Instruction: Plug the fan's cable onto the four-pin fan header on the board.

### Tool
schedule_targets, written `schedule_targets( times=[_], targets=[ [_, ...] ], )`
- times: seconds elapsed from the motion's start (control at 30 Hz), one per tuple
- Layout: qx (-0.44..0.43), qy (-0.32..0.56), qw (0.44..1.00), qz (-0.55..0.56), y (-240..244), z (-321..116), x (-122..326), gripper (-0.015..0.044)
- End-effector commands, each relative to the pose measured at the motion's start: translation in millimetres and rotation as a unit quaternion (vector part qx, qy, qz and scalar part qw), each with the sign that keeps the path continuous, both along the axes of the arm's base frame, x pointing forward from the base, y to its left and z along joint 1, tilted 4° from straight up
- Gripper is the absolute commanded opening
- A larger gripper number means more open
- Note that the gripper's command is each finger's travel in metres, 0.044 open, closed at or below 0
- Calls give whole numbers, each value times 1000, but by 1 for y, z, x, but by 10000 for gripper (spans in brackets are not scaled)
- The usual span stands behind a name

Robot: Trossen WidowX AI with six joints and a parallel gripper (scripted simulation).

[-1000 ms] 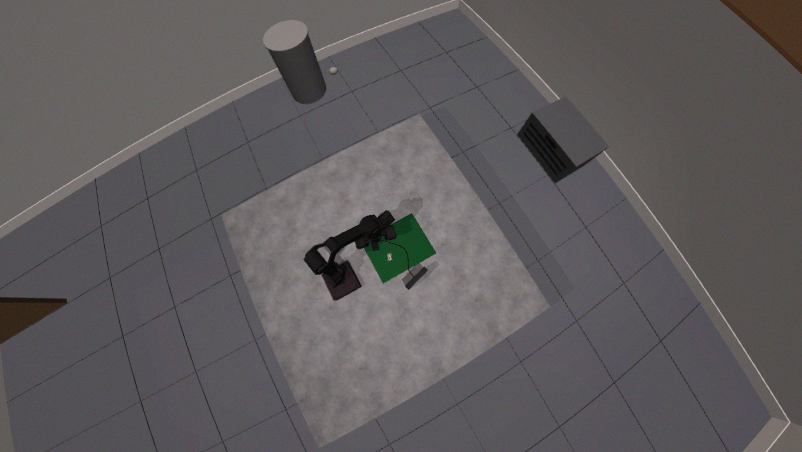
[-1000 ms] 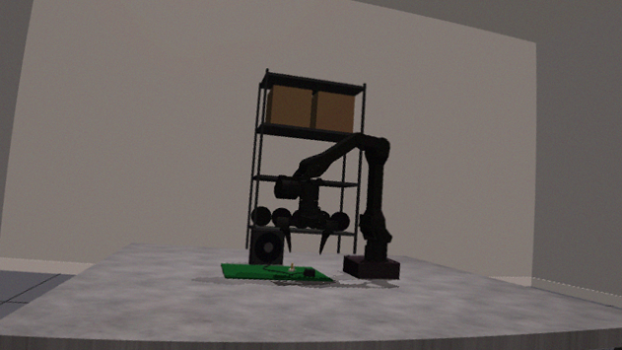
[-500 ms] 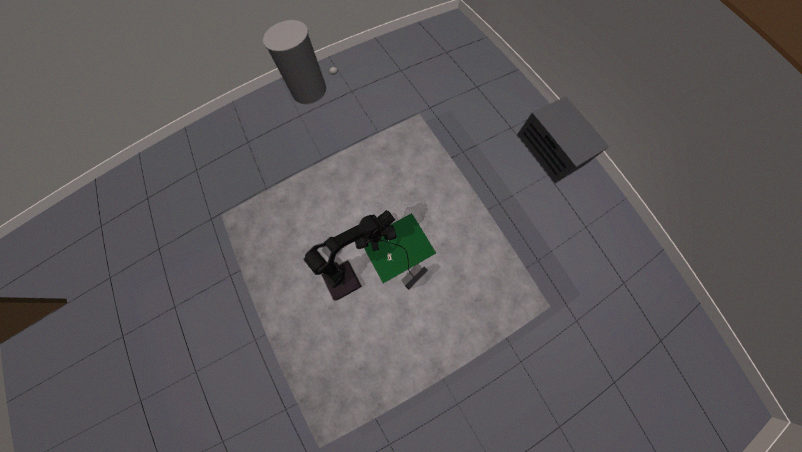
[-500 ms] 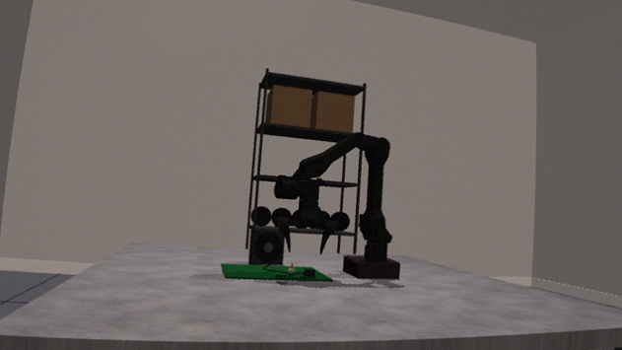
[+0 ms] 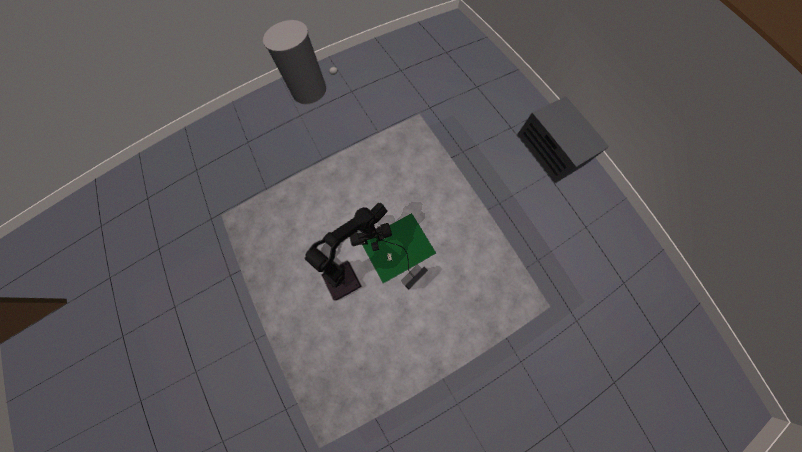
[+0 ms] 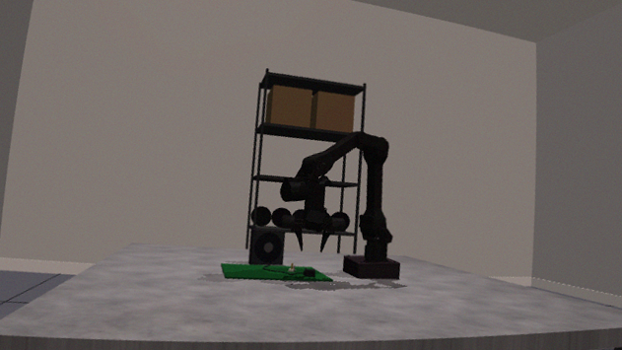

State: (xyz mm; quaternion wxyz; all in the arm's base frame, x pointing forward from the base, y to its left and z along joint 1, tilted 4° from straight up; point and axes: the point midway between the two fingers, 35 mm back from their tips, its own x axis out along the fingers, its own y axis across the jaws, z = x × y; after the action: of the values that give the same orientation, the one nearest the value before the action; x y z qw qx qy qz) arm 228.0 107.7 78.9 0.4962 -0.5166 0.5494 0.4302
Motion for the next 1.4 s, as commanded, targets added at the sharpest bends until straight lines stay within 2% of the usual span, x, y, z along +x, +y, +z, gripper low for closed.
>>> schedule_targets(
  times=[0.0,0.23,0.4,1.37],
  targets=[
    [-17,-3,1000,-7,-1,2,0,210],
    [-17,-3,1000,-7,-1,-1,0,210],
    [-17,-3,1000,-7,1,-30,1,210],
    [-17,-3,1000,-7,3,-70,3,210]
  ],
)
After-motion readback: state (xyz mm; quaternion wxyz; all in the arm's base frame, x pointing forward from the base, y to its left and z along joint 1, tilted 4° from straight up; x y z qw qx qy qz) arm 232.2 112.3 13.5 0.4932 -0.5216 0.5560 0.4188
